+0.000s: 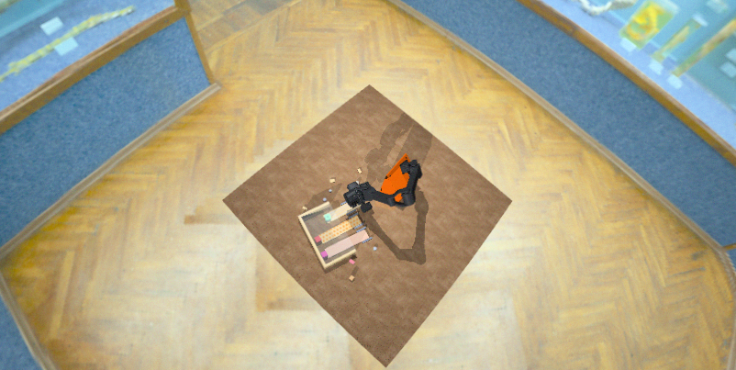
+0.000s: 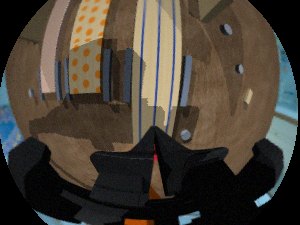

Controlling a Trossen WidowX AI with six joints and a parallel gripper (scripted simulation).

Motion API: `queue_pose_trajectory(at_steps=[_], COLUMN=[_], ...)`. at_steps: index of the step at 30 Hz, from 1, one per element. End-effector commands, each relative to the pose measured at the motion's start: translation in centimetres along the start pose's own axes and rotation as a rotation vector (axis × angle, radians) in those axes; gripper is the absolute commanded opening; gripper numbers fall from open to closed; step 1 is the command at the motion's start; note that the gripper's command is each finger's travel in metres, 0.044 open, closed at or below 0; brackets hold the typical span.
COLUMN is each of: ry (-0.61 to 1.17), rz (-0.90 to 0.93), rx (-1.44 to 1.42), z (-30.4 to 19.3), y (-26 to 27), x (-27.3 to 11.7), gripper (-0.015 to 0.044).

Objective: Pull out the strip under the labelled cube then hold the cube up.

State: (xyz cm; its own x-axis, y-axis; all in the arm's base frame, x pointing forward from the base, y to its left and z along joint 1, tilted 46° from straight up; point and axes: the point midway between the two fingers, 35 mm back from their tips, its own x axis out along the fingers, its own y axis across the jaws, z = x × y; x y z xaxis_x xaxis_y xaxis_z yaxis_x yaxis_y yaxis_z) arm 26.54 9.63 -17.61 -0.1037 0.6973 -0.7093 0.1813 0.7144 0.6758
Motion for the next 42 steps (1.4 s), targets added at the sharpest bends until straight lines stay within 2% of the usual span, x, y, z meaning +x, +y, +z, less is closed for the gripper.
queue_pose_trajectory(at_steps=[1,42], ry=[0.026,0.029], rz=[0.001,0.001], rx=[0.011,0.013], z=[-1.6,-7.2], y=[0.0,0.2], x=[0.5,0.4], gripper=[0.0,0.0])
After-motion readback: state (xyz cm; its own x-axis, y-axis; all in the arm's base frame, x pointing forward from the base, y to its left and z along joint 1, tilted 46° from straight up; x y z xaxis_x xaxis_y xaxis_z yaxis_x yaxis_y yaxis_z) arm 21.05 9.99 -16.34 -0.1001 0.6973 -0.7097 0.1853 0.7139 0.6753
